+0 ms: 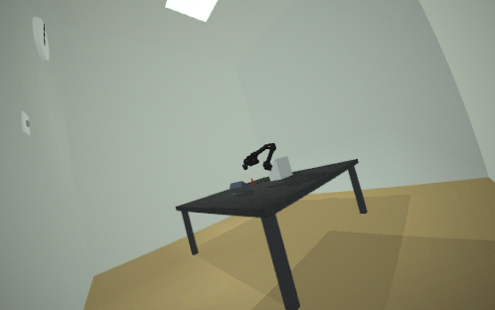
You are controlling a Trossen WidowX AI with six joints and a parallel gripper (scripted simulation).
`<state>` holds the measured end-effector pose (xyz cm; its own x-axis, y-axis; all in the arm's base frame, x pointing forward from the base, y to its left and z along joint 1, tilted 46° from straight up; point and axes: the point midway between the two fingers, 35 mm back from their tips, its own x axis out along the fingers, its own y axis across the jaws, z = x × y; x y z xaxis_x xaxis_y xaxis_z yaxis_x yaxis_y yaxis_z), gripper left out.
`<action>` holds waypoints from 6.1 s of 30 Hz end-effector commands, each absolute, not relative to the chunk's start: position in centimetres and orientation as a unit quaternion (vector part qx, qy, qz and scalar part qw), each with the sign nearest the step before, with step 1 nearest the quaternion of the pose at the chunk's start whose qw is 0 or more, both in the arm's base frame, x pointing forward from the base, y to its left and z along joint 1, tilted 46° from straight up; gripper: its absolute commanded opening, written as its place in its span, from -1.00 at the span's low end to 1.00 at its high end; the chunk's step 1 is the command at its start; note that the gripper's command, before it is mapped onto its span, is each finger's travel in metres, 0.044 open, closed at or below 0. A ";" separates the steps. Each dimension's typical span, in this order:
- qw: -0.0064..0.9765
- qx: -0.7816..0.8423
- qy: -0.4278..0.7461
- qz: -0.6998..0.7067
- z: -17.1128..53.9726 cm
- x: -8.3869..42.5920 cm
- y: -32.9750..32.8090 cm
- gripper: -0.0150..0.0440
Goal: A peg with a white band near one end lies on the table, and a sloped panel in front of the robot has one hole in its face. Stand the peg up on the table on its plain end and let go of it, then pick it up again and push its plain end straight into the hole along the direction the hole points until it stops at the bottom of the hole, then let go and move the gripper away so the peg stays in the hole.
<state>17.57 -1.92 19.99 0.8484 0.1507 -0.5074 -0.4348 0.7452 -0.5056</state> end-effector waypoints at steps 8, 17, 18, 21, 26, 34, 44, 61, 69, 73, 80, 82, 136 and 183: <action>0.886 -0.224 0.376 0.154 17.2 17.6 -2.8 1.00; 0.842 -0.191 0.485 0.142 15.2 17.3 -3.1 1.00; 0.836 -0.189 0.496 0.139 15.0 17.3 -3.2 1.00; 0.814 -0.185 0.537 0.122 14.4 17.1 -3.5 1.00; 0.773 -0.190 0.599 0.088 13.8 16.8 -4.2 1.00; 0.705 -0.228 0.671 0.019 13.5 16.7 -5.2 1.00; 0.637 -0.310 0.703 -0.065 14.2 17.9 -5.9 1.00; 0.592 -0.400 0.685 -0.144 15.8 19.7 -6.0 1.00; 0.608 -0.375 0.678 -0.173 14.6 19.8 -7.3 1.00; 0.610 -0.372 0.678 -0.176 14.4 19.8 -7.5 1.00; 0.610 -0.371 0.678 -0.175 13.8 19.9 -8.1 1.00; 0.610 -0.371 0.678 -0.175 13.5 19.9 -8.3 1.00; 0.612 -0.370 0.676 -0.177 10.3 20.0 -11.7 -0.47; 0.628 -0.404 0.653 -0.128 14.4 23.0 -4.4 -0.49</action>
